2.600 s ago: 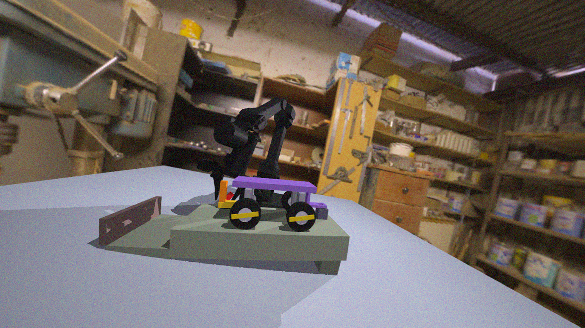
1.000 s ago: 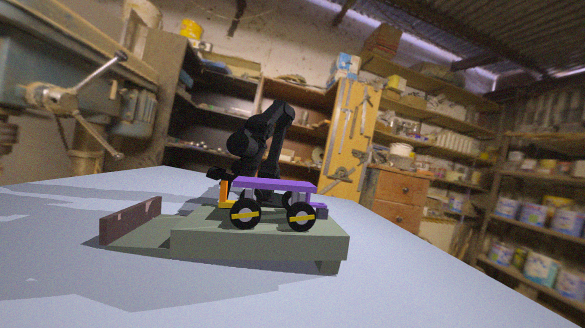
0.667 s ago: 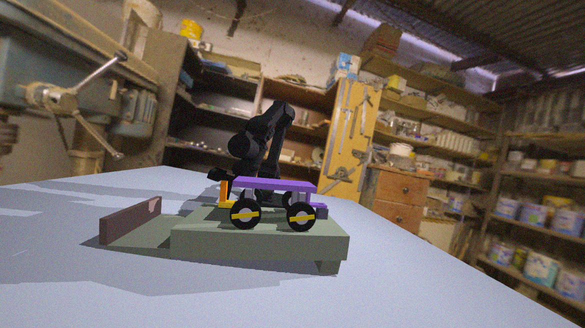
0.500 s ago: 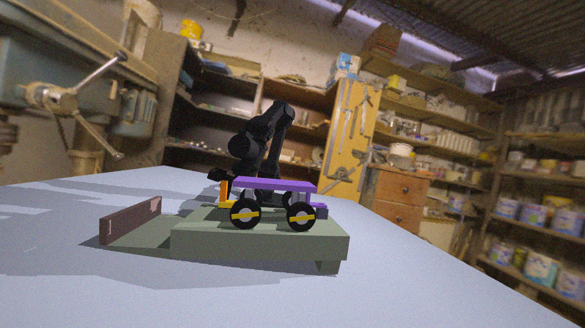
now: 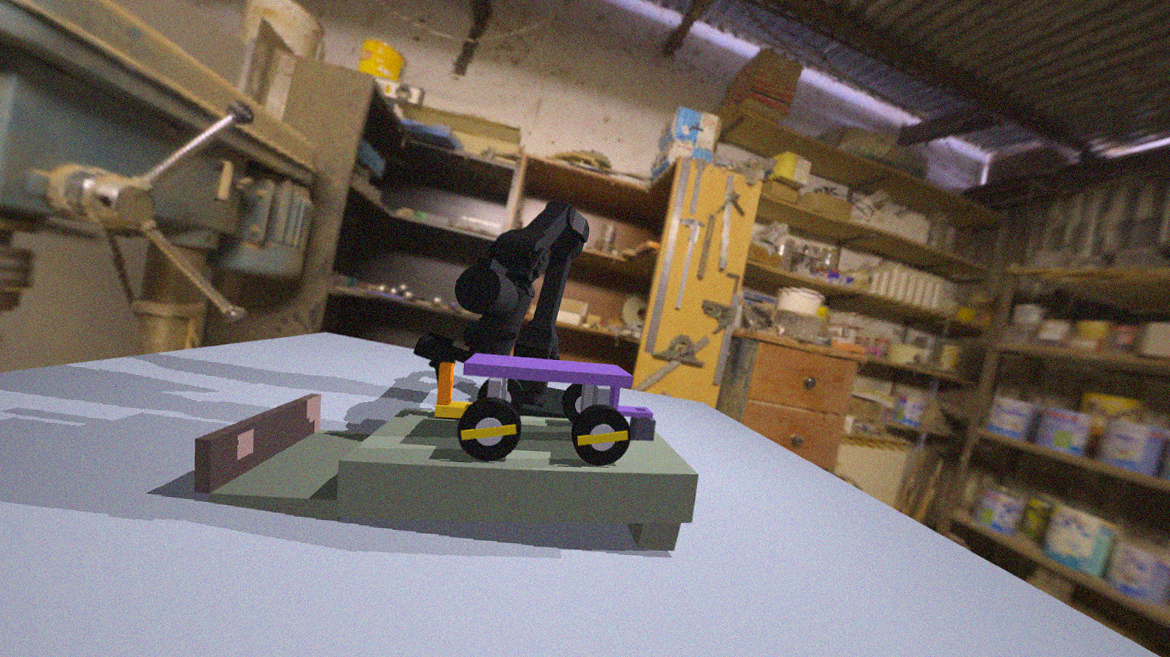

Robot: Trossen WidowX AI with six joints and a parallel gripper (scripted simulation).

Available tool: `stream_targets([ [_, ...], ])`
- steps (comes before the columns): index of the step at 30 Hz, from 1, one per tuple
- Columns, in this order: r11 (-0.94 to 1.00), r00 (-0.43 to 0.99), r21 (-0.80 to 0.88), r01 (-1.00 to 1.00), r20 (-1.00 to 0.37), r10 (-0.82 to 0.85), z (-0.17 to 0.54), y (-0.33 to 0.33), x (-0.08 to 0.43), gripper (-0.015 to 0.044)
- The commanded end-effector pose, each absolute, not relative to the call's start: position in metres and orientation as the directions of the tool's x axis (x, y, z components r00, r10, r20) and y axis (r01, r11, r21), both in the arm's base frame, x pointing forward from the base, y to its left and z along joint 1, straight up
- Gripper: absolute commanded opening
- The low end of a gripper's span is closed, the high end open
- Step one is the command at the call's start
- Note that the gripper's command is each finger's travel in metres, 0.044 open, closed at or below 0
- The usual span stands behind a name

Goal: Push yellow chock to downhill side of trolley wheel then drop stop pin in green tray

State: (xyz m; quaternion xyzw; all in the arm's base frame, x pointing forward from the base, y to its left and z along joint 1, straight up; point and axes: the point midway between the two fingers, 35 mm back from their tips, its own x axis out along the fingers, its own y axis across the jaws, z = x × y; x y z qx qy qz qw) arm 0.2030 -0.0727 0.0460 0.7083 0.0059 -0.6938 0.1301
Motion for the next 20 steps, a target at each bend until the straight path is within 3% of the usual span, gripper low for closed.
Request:
stream_targets([
  [1,-0.966,0.049,0.185,0.181,-0.983,-0.179,0.062,-0.073,0.203,0.0340],
  [3,-0.966,0.049,0.185,0.181,-0.983,-0.179,0.067,-0.073,0.203,0.0340],
  [7,-0.966,0.049,0.185,0.181,-0.983,-0.179,0.075,-0.073,0.203,0.0440],
  [20,-0.966,0.049,0.185,0.181,-0.983,-0.179,0.111,-0.072,0.203,0.0440],
])
